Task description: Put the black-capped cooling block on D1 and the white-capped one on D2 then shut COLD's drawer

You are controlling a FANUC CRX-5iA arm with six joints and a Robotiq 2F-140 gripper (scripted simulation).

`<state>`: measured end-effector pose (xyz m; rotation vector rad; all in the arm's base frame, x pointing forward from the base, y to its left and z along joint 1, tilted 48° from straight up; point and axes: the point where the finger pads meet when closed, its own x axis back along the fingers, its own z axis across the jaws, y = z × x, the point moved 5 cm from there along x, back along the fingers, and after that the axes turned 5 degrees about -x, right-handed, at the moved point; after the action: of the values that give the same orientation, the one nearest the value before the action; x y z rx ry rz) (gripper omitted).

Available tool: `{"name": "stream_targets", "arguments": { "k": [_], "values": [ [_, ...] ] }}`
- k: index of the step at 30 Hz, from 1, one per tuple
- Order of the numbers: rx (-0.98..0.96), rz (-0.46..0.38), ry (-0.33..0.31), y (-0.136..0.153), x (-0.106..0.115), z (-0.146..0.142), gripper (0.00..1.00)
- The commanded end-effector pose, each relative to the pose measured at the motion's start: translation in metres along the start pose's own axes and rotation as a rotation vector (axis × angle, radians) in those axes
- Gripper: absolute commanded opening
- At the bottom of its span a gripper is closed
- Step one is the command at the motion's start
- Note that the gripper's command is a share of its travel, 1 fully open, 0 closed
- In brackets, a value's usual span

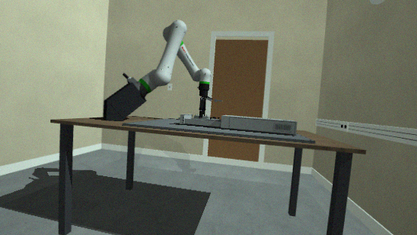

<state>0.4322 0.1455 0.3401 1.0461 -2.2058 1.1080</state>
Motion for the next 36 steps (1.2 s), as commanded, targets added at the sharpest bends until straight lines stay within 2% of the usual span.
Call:
{"name": "stream_targets", "arguments": {
  "k": [1, 10, 11, 36],
  "values": [
    [0.000, 0.001, -0.001, -0.001, 0.001, 0.000, 0.66],
    [0.000, 0.001, -0.001, -0.001, 0.001, 0.000, 0.66],
    [0.000, 0.001, -0.001, 0.000, 0.030, 0.000, 0.66],
    [0.000, 0.001, -0.001, 0.000, 0.061, 0.000, 0.66]
  ]
}}
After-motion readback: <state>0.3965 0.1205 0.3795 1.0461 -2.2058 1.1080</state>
